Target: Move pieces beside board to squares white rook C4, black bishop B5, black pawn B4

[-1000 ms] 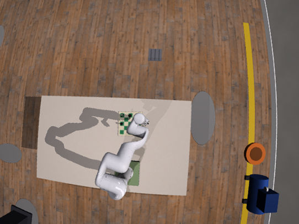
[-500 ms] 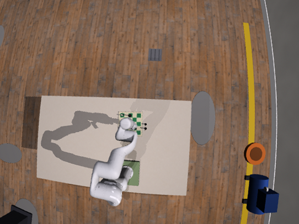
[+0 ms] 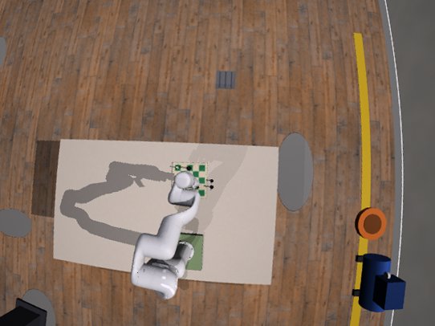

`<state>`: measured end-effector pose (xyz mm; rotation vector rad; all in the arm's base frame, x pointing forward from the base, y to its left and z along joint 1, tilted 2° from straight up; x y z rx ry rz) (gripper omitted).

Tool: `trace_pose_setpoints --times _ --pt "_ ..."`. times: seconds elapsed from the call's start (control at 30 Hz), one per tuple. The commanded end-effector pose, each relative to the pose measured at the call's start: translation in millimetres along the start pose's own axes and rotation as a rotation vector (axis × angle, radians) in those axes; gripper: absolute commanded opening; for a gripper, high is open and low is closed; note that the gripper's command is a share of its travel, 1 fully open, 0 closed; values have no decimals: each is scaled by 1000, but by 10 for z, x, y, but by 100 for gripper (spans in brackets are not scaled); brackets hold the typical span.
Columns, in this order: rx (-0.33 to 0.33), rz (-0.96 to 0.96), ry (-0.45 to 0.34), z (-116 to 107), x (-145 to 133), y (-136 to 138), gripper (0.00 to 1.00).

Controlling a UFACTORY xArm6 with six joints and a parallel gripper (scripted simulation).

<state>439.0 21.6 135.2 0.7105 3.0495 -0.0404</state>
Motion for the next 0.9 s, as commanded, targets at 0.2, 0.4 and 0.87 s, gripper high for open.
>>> trace_pose_setpoints --times 0.2,0.4,0.87 --pt "-2 0 -3 277 -9 8 0" --pt "-2 0 -3 569 -9 10 0" --pt "-2 0 -3 861 -9 13 0"
Point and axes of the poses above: the point where the finger pads meet when closed, its own z axis out along the fingers, its own y axis across the jaws, x = y × z, the point moved 4 cm from there along -z, back along the fingers, and after that the axes turned 8 degrees about -z, right-handed, at the moved point
